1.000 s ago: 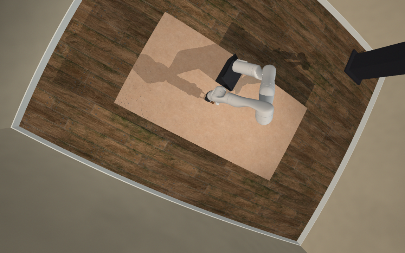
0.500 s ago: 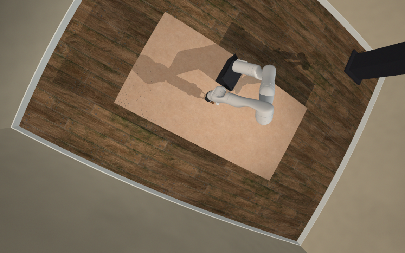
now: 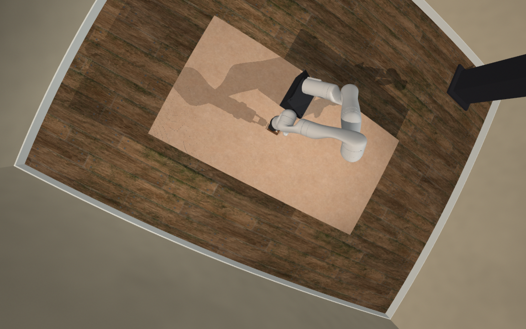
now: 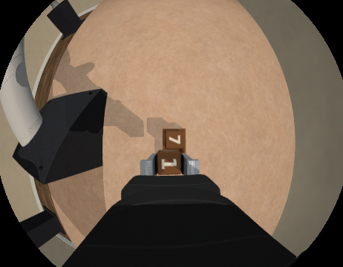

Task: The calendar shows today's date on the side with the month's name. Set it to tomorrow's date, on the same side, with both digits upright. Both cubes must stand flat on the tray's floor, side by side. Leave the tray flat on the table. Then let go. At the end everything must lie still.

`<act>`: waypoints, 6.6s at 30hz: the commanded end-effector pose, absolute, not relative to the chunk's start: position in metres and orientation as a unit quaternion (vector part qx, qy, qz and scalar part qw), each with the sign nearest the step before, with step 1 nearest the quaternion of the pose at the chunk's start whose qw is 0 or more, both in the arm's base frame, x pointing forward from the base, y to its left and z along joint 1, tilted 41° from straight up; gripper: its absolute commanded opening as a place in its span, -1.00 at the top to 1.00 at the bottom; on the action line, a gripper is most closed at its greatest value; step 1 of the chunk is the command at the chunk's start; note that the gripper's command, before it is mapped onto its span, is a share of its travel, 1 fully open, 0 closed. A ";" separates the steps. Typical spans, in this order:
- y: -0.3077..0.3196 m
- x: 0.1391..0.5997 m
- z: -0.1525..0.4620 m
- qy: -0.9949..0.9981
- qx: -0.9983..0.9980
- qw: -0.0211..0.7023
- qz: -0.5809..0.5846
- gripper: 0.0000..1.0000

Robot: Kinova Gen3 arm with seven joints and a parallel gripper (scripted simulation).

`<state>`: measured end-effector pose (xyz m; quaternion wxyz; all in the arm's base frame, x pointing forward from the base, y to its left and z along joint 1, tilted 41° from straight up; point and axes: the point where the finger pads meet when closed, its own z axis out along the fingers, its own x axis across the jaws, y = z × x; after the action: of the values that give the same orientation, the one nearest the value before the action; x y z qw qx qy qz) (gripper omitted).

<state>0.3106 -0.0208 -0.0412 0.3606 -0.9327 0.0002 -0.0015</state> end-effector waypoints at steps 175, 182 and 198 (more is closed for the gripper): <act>0.146 0.309 0.026 -0.776 -0.525 0.183 -0.299 -0.14; 0.146 0.309 0.026 -0.776 -0.525 0.183 -0.299 -0.14; 0.146 0.309 0.025 -0.776 -0.525 0.183 -0.299 -0.14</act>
<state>0.3084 0.1463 0.0254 0.1839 -0.5242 -0.7758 -0.2993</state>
